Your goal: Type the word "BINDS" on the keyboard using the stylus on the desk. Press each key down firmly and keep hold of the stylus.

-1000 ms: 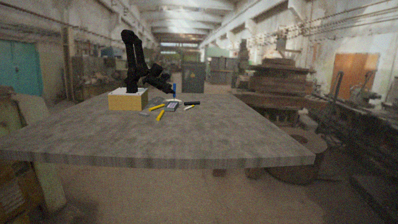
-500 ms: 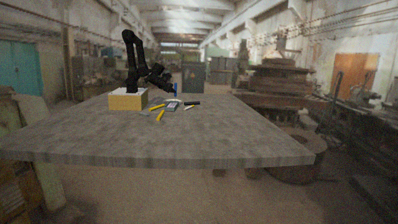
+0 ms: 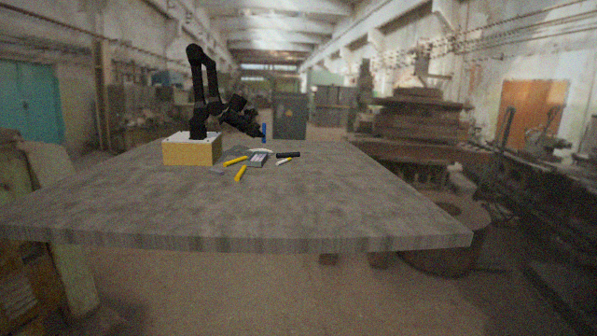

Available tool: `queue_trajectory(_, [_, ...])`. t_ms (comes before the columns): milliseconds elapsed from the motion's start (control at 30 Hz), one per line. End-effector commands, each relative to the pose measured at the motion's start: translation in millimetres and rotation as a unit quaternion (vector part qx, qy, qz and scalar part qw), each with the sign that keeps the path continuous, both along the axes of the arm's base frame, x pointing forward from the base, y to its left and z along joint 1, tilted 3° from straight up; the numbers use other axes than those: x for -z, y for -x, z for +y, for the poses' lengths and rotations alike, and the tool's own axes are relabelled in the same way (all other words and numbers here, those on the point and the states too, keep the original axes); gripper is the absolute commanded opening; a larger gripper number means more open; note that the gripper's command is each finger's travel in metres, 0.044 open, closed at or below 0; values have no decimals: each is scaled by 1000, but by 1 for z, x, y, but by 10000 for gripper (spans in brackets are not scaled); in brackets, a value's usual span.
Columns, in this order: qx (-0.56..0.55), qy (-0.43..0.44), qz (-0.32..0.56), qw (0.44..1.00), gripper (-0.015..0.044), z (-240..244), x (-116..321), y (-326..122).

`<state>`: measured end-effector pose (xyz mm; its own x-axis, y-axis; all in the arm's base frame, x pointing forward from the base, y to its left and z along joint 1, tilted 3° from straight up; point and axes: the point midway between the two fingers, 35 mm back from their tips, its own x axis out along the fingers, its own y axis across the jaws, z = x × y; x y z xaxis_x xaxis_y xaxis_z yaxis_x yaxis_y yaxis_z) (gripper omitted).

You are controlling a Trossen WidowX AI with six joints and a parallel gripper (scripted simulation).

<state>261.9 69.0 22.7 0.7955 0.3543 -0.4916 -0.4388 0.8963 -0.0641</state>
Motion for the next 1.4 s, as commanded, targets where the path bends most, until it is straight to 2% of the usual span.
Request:
queue_trajectory(0, [2,0,1,1000,0,0,4,0])
queue_trajectory(867, [3,0,1,1000,0,-1,19,1])
queue_trajectory(967, [3,0,1,1000,79,-1,19,0])
queue_trajectory(1367, [3,0,1,1000,81,-2,25,-1])
